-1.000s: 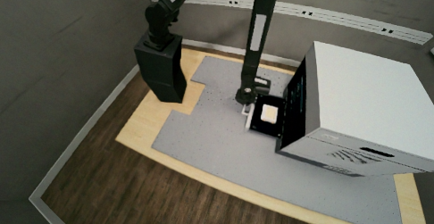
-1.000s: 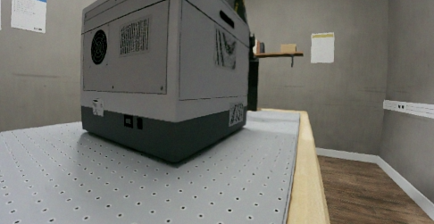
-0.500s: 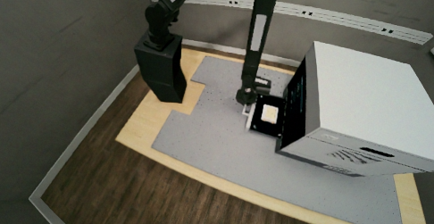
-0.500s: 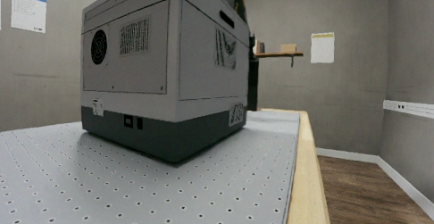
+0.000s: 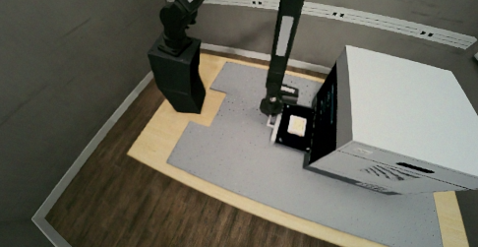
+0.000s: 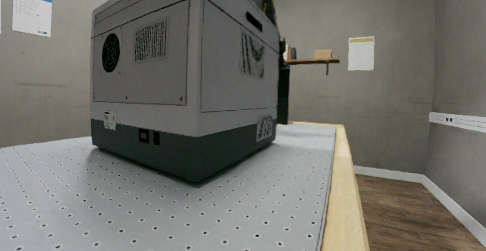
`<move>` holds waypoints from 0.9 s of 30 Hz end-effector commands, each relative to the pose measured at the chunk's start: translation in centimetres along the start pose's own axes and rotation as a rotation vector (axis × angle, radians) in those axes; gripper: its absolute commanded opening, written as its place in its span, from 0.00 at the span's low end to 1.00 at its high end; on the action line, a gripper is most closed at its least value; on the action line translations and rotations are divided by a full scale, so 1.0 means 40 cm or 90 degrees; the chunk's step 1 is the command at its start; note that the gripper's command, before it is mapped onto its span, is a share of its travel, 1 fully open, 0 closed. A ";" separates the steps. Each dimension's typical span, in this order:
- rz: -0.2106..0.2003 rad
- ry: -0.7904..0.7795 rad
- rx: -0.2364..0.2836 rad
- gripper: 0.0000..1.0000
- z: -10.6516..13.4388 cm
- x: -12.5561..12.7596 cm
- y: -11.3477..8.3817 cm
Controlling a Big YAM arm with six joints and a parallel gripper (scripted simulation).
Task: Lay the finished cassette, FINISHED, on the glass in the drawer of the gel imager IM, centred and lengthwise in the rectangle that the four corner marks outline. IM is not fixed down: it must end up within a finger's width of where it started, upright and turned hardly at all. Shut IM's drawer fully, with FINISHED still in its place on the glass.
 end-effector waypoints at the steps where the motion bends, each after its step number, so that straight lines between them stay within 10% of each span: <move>1: 0.023 -0.001 0.004 0.07 0.014 -0.039 -0.001; 27: 0.060 0.004 0.014 0.07 0.019 -0.052 0.016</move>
Point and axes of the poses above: the point where the finger pads meet when closed, its own y axis out along the fingers, its own x axis across the jaws, z = x × y, the point moved 8 cm from there along -y, back along the fingers, and after that the axes turned 11 degrees about -y, right-handed, at the moved point
